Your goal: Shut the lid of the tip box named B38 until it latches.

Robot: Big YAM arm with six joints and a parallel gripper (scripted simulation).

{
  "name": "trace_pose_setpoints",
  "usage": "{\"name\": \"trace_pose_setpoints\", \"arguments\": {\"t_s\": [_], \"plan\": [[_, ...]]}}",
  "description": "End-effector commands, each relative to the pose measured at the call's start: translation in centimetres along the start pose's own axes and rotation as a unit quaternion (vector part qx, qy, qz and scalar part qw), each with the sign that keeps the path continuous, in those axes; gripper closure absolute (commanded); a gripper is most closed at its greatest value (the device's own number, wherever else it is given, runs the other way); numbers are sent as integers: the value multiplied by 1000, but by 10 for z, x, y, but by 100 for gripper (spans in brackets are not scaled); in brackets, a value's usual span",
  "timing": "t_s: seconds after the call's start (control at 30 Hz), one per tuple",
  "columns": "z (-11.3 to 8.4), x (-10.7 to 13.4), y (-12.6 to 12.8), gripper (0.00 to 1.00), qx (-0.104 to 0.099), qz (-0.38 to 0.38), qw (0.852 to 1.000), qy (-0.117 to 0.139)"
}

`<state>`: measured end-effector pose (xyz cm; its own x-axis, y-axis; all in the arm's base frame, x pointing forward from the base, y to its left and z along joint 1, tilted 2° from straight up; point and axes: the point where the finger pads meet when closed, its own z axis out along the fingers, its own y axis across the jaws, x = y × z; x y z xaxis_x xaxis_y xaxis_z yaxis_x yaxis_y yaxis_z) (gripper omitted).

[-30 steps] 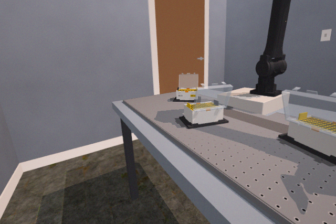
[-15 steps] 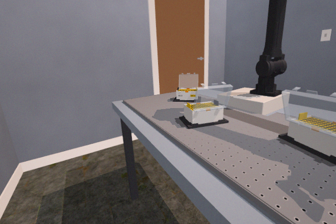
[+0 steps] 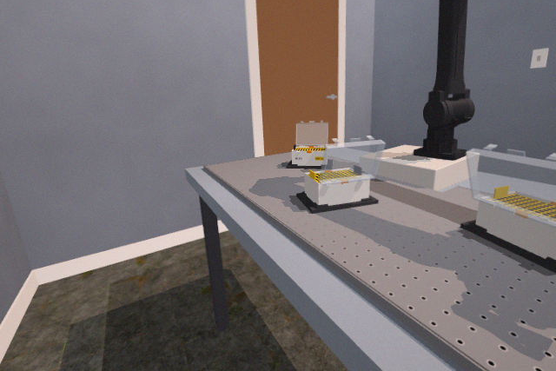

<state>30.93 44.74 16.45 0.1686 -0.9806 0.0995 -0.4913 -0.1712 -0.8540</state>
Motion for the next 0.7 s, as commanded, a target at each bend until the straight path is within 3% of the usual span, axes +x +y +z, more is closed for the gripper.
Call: {"name": "trace_pose_setpoints", "arguments": {"t_s": [0.0, 0.33, 0.4, 0.67], "plan": [[-23, -13, -32, 0, 0, -45, 999, -19], [-42, 3, -24, 0, -67, -195, 978, -26], [-42, 3, -24, 0, -67, -195, 978, -26], [-64, 23, -17, 0, -122, -310, 942, -39]]}}
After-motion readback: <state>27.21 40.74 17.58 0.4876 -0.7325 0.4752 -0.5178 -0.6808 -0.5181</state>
